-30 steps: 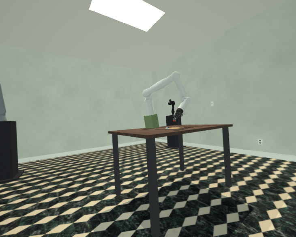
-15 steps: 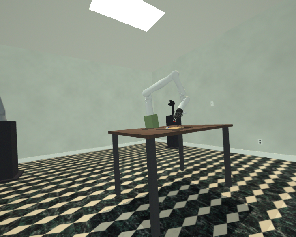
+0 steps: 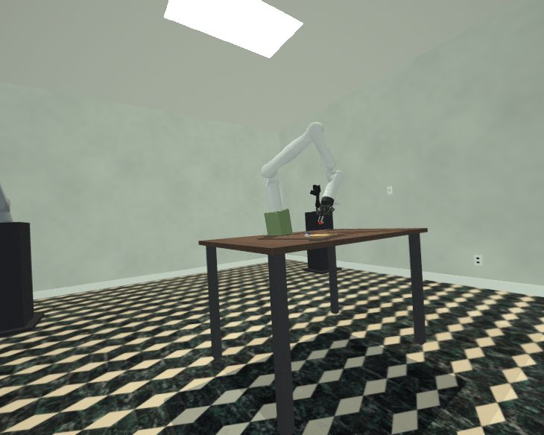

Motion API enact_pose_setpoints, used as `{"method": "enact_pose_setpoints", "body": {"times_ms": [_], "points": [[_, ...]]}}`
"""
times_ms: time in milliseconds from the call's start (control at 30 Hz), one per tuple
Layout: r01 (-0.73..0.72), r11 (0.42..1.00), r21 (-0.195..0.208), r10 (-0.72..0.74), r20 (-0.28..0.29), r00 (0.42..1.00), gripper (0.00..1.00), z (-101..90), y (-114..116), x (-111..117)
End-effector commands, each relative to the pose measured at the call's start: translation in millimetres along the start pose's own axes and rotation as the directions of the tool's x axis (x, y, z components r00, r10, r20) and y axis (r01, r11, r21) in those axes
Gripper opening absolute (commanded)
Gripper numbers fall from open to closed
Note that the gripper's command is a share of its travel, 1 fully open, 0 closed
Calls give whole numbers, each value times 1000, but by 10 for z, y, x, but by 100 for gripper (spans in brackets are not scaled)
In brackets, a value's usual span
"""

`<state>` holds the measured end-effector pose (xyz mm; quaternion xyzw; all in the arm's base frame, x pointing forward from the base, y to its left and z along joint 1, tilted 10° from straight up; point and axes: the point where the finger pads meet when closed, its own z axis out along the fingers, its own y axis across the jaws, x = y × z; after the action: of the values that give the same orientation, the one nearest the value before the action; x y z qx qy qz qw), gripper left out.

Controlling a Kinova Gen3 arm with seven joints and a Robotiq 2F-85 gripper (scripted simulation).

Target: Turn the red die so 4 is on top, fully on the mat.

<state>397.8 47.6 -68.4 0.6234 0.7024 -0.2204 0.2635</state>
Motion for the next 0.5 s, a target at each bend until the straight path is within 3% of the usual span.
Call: {"method": "enact_pose_setpoints", "body": {"times_ms": [0,267,467], "points": [[-16,1000,-2,16,-10,1000,11,-31,34,-91],[-16,1000,-1,16,-17,1000,11,-28,34,-98],[-15,1000,3,15,-88,996,11,-9,35,-102]]}}
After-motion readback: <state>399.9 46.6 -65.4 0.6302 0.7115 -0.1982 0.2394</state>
